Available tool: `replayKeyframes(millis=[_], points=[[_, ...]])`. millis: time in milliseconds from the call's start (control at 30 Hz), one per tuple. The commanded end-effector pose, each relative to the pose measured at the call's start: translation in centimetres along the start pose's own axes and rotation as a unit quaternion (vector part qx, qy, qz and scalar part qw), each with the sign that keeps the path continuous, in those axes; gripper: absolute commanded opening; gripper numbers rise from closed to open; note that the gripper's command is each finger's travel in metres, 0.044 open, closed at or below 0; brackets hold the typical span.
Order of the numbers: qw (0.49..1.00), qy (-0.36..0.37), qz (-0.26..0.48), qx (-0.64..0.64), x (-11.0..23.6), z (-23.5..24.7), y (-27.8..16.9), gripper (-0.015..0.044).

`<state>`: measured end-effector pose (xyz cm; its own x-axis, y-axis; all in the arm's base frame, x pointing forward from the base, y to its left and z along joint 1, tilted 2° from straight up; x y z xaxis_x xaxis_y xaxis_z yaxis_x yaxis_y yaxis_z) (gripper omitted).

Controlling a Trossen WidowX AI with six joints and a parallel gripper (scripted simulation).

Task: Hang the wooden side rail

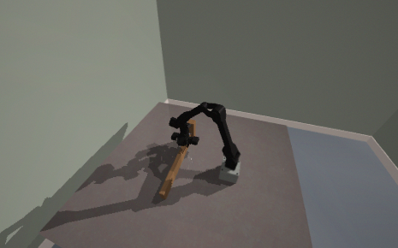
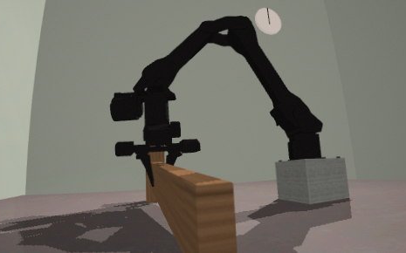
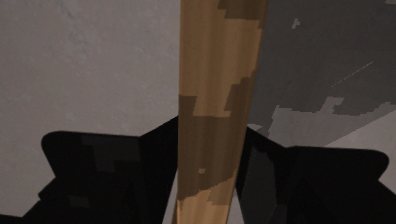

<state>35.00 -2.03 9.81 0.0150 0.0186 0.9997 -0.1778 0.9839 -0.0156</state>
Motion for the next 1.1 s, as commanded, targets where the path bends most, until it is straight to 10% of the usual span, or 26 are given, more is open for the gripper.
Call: replayKeyframes(millis=[0, 1067], points=[[1.0, -0.01, 0.003, 0.002, 0.5, -0.36, -0.15, 0.0], [1.0, -0.01, 0.003, 0.002, 0.5, -0.33, -0.5, 0.0]])
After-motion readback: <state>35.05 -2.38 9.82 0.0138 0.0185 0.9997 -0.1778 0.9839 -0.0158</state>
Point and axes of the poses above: the point midway between the two fingers, 35 mm back from their tips, its own x axis back along the fingers, its own z axis across the jaws, y = z × x, the point moved 10 cm from there along x, back along the fingers, and after that the axes turned 1 degree about -x, right-handed, at the moved point
